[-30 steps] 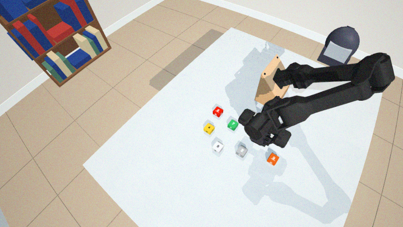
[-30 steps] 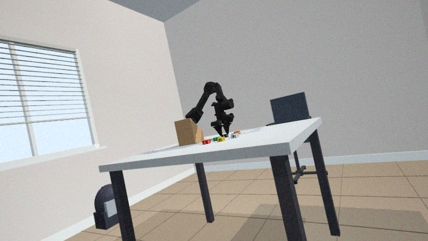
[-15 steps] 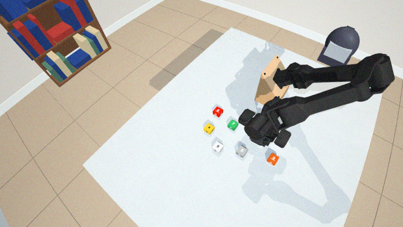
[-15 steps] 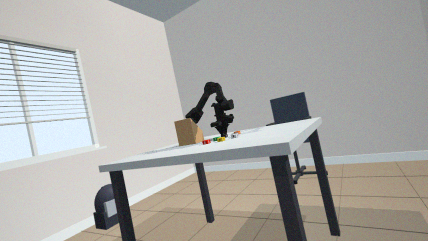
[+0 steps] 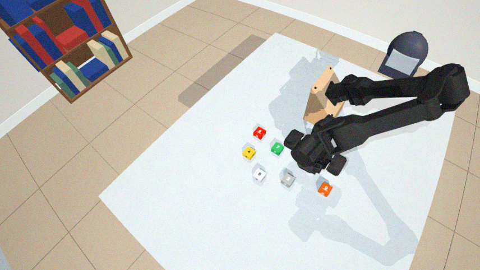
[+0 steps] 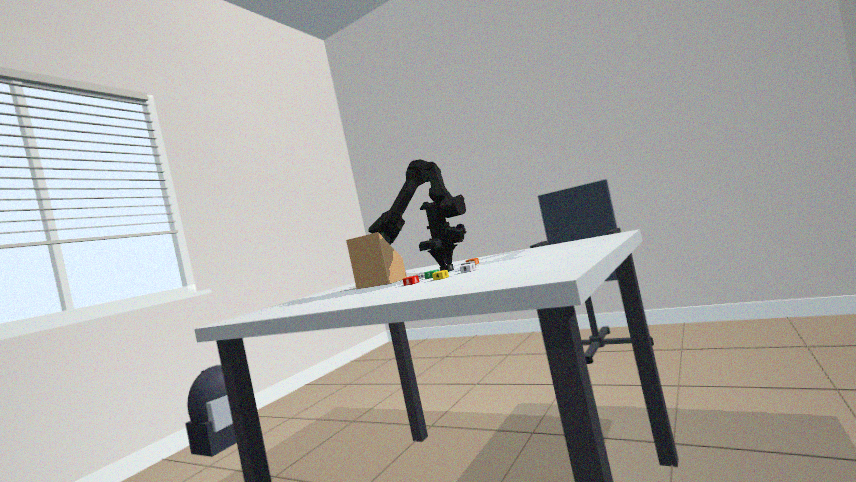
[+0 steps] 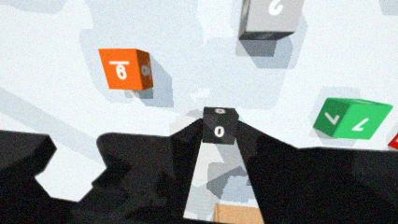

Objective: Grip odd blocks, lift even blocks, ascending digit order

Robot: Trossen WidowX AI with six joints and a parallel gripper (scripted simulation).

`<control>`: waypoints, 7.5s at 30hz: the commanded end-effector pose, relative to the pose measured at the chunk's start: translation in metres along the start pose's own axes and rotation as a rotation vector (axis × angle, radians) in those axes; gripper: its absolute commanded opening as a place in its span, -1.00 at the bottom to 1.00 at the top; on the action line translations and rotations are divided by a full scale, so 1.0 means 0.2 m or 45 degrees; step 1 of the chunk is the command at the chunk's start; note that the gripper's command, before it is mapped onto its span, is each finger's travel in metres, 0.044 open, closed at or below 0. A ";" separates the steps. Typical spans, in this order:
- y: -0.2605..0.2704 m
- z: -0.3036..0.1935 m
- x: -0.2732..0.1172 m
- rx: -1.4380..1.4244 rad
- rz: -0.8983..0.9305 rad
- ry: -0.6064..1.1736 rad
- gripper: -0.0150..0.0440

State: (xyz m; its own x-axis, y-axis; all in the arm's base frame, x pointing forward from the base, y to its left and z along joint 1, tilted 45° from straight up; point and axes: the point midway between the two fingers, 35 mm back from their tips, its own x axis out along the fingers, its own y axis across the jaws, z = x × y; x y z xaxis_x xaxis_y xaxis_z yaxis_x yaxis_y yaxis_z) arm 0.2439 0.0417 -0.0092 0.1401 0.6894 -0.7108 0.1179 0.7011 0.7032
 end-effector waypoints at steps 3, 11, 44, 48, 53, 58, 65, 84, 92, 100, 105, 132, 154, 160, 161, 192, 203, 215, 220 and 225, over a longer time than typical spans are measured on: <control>0.00 0.00 -0.02 0.004 0.002 0.000 -0.08; 0.00 0.00 -0.07 0.004 0.002 0.000 -0.08; 0.00 0.00 0.00 0.004 0.003 0.001 -0.08; 0.00 0.00 0.00 0.004 0.003 0.001 -0.08; 0.00 0.00 0.00 0.004 0.003 0.001 0.18; 0.00 0.00 0.00 0.004 0.003 0.001 0.63; 0.00 0.00 -0.04 0.004 0.001 0.000 0.86; 0.00 0.00 -0.58 0.005 -0.003 0.001 -0.08; -0.01 0.04 -0.59 0.005 -0.003 0.001 -0.08; -0.16 0.46 -0.59 0.000 -0.005 -0.003 -0.08; -0.17 0.49 -0.59 0.000 -0.005 -0.004 -0.08; -0.17 0.50 -0.08 -0.001 0.000 -0.004 0.86; -0.17 0.49 0.00 -0.001 0.001 -0.004 -0.08; -0.17 0.49 0.00 -0.001 0.001 -0.004 -0.08; -0.17 0.49 0.00 -0.001 0.001 -0.004 -0.08; -0.17 0.49 -0.08 -0.001 0.000 -0.004 -0.08; -0.17 0.49 -0.04 -0.001 0.001 -0.004 -0.08; -0.17 0.49 0.00 -0.001 0.001 -0.004 -0.08; -0.17 0.49 0.00 -0.001 0.001 -0.004 0.09; -0.17 0.49 0.00 -0.001 0.001 -0.004 0.54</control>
State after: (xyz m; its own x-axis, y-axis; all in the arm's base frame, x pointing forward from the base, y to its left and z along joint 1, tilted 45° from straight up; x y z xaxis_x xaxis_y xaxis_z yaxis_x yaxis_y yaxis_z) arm 0.3370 -0.0009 -0.0307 0.1435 0.6878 -0.7116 0.1140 0.7027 0.7022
